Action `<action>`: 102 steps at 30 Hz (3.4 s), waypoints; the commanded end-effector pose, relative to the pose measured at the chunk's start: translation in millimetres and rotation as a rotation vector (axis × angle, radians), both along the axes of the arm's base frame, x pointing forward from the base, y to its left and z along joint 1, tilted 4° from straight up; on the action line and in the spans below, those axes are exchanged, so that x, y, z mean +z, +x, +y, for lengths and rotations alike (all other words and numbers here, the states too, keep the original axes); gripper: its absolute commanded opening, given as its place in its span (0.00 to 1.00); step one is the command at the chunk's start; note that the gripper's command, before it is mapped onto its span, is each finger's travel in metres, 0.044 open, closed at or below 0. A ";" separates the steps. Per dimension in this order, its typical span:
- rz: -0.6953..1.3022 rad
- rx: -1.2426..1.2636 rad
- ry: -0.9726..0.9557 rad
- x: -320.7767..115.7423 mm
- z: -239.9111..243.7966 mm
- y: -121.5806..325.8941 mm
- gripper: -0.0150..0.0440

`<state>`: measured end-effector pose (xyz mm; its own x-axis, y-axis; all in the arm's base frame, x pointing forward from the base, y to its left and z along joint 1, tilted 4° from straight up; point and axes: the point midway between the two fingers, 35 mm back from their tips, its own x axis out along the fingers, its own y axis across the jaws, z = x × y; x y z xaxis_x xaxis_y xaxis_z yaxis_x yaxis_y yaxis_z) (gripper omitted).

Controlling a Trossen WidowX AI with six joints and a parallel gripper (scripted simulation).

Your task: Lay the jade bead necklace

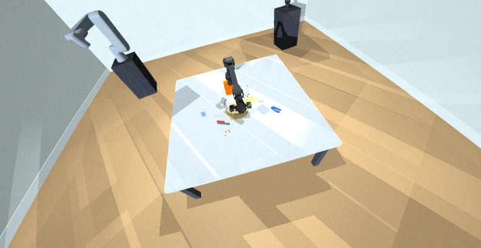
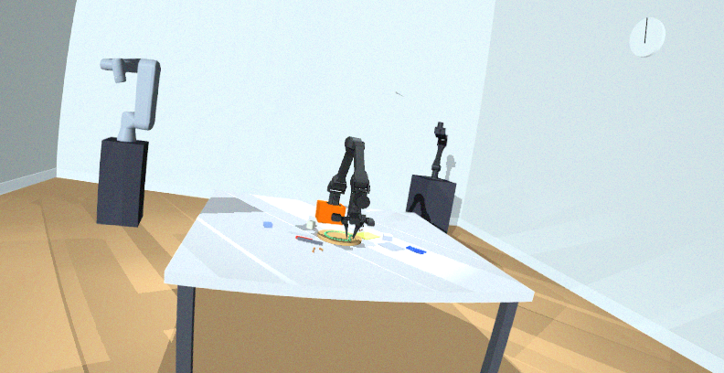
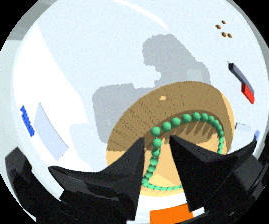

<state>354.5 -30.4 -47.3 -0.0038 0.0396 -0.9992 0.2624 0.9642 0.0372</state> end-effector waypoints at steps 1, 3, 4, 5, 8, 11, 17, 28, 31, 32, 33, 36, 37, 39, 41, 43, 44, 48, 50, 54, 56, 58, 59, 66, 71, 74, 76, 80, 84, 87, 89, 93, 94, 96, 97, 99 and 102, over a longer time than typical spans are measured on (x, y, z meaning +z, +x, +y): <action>0.014 0.003 0.005 -5.0 1.0 -3.9 0.46; 0.014 0.003 0.005 -5.0 1.0 -3.9 0.46; 0.014 0.003 0.005 -5.0 1.0 -3.9 0.46; 0.014 0.003 0.005 -5.0 1.0 -3.9 0.46; 0.014 0.003 0.005 -5.0 1.0 -3.9 0.46; 0.014 0.003 0.005 -5.0 1.0 -3.9 0.46; 0.008 0.000 0.001 -2.7 0.2 -2.0 0.28; 0.008 0.000 0.001 -2.7 0.2 -2.0 0.25; 0.008 0.000 0.001 -2.7 0.2 -2.0 0.25; 0.008 0.000 0.001 -2.7 0.2 -2.0 0.25; 0.008 0.000 0.001 -2.7 0.2 -2.0 0.25; 0.008 0.000 0.001 -2.7 0.2 -2.0 0.25; 0.008 0.000 0.001 -2.7 0.2 -2.0 0.25; 0.008 0.000 0.001 -2.7 0.2 -2.0 0.25; 0.008 0.000 0.001 -2.7 0.2 -2.0 0.25; 0.008 0.000 0.001 -2.7 0.2 -2.0 0.25; 0.008 0.000 0.001 -2.7 0.2 -2.0 0.25; 0.012 0.002 0.004 1.4 0.5 -3.2 0.25; 0.014 0.003 0.005 3.3 0.6 -3.7 0.25; 0.014 0.003 0.005 3.4 2.5 -2.8 0.25; 0.014 0.003 0.005 3.6 7.1 -0.7 0.25; 0.014 0.003 0.006 3.7 9.0 0.2 0.25; 0.014 0.003 0.006 3.7 9.0 0.2 0.25; 0.014 0.003 0.006 -3.5 9.3 0.0 0.25; 0.014 0.003 0.006 -4.6 9.4 0.0 0.25; 0.014 0.003 0.006 -4.6 9.4 0.0 0.25; 0.014 0.003 0.006 -4.6 9.4 0.0 0.25; 0.005 0.008 0.001 -1.4 8.6 2.1 0.39; 0.005 0.008 0.001 -1.4 8.6 2.1 0.57; 0.005 0.008 0.001 -1.4 8.6 2.1 0.70; 0.005 0.008 0.001 -1.4 8.6 2.1 0.79; 0.013 0.003 0.005 3.3 8.9 0.3 0.97; 0.012 0.007 0.002 0.1 8.6 0.7 1.00; 0.014 0.003 0.005 3.1 8.5 0.8 1.00; 0.014 0.003 0.006 3.7 8.4 0.8 1.00; 0.014 0.003 0.006 3.7 8.4 0.8 1.00; 0.014 0.003 0.006 3.7 8.4 0.8 1.00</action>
<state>355.1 -22.4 -44.5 -0.0177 0.0416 -0.9990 0.2574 0.9657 0.0357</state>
